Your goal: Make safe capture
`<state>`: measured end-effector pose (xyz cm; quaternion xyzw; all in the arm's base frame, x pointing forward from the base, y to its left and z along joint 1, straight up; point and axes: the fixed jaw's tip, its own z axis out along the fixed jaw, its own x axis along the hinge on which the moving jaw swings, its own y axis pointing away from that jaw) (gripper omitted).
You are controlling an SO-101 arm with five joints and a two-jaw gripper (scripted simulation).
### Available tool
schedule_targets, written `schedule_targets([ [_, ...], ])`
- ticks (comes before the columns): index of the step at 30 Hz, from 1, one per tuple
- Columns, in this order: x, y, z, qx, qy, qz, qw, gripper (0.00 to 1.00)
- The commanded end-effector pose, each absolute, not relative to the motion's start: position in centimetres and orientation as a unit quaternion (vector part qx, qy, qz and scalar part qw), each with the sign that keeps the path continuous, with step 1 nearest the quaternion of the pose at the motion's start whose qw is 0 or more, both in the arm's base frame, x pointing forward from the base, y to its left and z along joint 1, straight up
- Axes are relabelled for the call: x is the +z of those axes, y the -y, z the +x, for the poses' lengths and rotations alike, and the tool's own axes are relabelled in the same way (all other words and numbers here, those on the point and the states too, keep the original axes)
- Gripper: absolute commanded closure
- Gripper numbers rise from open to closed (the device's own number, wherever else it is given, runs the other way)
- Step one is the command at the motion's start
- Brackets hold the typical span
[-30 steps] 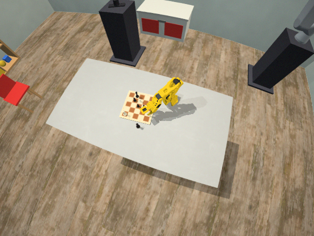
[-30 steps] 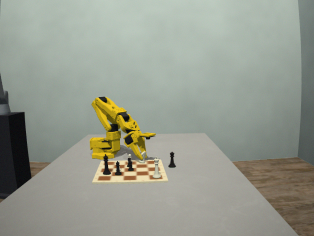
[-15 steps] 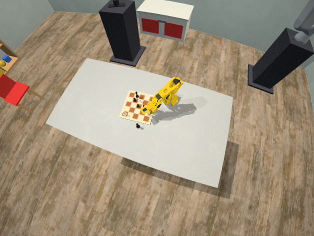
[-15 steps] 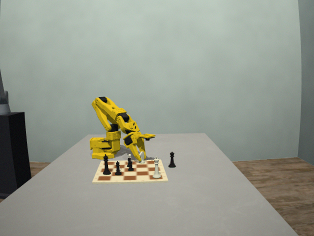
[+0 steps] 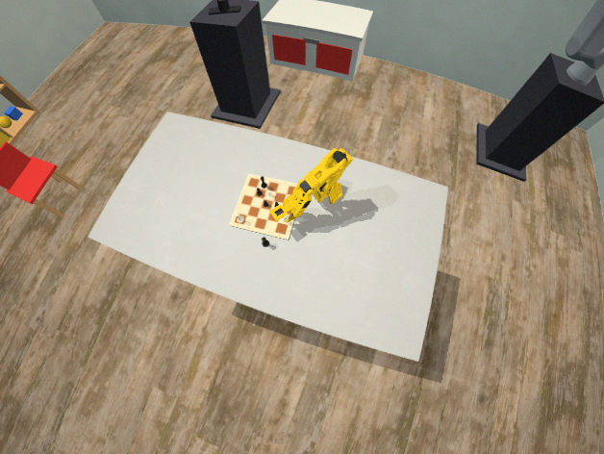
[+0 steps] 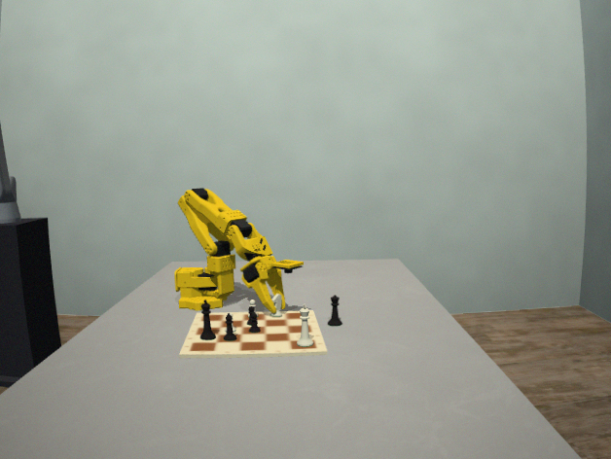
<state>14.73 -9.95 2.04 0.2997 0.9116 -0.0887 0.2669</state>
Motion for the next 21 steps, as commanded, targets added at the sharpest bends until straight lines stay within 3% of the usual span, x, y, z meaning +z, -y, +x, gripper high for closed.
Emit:
schedule_targets([
  [1,1.48,9.49,14.4,-0.081,-0.915,0.301,0.255,0.87],
  [21,2.43,10.0,14.02,-0.086,-0.909,0.318,0.253,0.87],
])
